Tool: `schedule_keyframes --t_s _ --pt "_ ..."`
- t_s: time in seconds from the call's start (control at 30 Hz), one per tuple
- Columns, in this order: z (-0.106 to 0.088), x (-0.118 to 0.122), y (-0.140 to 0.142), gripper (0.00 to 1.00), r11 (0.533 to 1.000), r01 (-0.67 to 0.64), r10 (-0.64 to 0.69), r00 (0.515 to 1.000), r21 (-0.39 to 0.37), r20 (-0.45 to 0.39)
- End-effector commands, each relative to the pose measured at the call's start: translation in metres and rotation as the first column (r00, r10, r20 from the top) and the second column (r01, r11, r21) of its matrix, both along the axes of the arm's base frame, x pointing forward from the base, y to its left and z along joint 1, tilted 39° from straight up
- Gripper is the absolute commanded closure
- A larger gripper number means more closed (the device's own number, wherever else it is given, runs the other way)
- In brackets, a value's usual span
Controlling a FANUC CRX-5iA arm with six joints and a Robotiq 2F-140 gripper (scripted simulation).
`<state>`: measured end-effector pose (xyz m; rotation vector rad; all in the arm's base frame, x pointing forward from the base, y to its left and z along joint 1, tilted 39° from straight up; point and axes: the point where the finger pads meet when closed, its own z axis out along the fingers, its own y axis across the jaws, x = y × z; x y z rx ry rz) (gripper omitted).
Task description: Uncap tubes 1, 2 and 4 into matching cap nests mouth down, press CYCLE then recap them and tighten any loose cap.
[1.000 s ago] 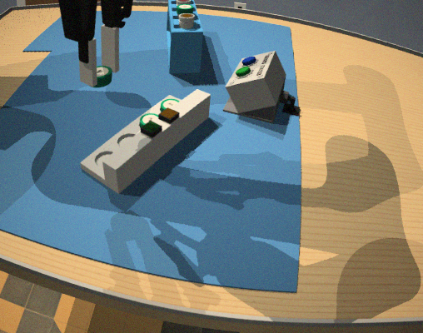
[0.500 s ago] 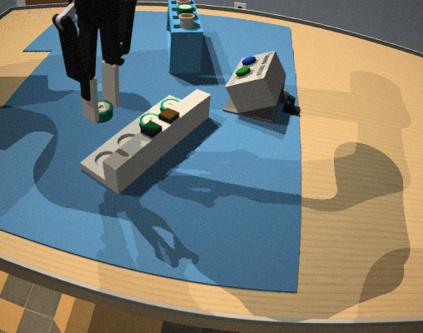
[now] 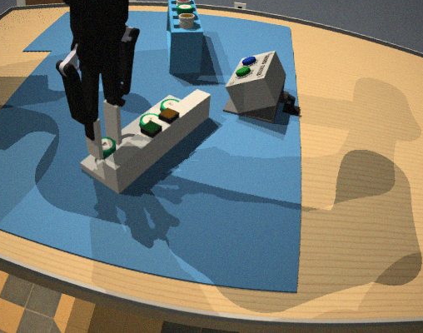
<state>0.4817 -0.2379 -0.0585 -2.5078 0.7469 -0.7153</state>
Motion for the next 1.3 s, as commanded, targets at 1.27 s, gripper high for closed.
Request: schedule_keyframes --t_s 1.27 --pt "-0.0134 0.0105 0.0038 0.71 1.000 0.000 0.000 1.000 0.000 0.001"
